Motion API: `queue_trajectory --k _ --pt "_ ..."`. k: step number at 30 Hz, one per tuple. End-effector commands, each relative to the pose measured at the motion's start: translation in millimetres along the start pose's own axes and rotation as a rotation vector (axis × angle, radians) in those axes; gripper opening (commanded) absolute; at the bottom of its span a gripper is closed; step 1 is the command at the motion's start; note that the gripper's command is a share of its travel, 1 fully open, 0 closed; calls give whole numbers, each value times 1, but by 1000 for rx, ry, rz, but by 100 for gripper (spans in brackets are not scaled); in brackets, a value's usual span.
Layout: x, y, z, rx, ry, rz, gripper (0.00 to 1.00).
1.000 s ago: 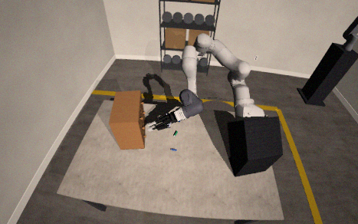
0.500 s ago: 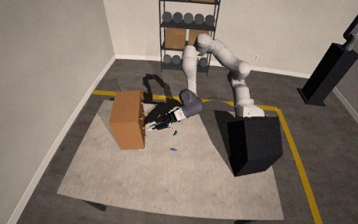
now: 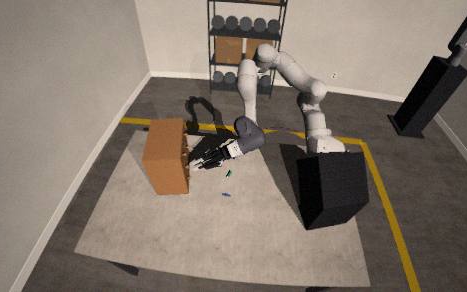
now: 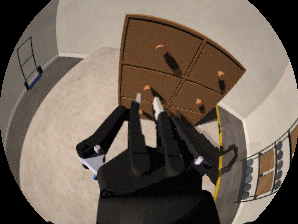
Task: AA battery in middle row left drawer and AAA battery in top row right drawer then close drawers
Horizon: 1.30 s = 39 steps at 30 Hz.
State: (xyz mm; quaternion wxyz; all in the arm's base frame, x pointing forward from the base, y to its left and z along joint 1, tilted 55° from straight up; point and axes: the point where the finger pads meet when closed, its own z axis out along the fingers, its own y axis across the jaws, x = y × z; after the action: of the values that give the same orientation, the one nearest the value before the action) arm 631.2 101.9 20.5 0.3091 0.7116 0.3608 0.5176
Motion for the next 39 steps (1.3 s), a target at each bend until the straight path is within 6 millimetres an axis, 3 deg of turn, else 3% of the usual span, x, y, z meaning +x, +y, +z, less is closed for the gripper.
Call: queue_trajectory --k 1,19,39 --pt "1 1 1 0 2 -4 20" --pt "6 1 9 0 2 -4 20" --pt "18 1 30 0 2 -4 20"
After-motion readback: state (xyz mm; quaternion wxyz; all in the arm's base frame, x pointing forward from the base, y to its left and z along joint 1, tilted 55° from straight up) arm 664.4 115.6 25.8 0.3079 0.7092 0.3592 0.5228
